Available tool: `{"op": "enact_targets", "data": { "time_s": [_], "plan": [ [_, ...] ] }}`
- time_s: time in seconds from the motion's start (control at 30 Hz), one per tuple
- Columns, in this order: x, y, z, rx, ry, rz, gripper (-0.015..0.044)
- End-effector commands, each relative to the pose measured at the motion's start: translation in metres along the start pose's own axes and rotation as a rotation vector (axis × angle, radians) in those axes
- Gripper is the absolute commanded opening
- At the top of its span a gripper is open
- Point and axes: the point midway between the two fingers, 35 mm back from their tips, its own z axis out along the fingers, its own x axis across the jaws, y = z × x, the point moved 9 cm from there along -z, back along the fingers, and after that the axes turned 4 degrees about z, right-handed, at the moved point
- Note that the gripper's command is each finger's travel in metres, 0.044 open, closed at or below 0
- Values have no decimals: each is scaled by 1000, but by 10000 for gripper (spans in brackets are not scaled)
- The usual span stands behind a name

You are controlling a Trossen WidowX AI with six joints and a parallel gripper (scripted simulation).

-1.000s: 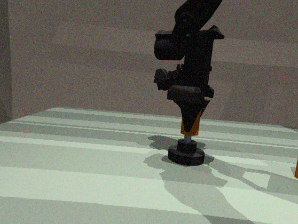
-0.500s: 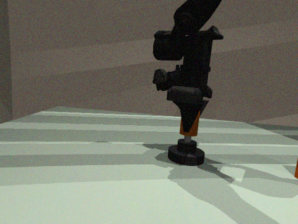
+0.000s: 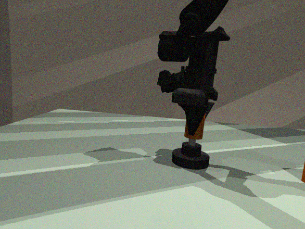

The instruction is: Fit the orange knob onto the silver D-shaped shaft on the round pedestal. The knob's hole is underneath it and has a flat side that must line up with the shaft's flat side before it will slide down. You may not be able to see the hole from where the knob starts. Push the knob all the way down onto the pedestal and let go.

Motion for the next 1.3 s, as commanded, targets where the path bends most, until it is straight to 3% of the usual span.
{"op": "enact_targets", "data": {
  "time_s": [0.0,0.23,0.47,1.27],
  "plan": [
    [0,-1,1,3,1,-1,0],
    [0,-1,-5,2,1,-11,0],
    [1,2,-5,2,1,-211,0],
    [1,4,-2,2,1,-211,0]
  ]
}}
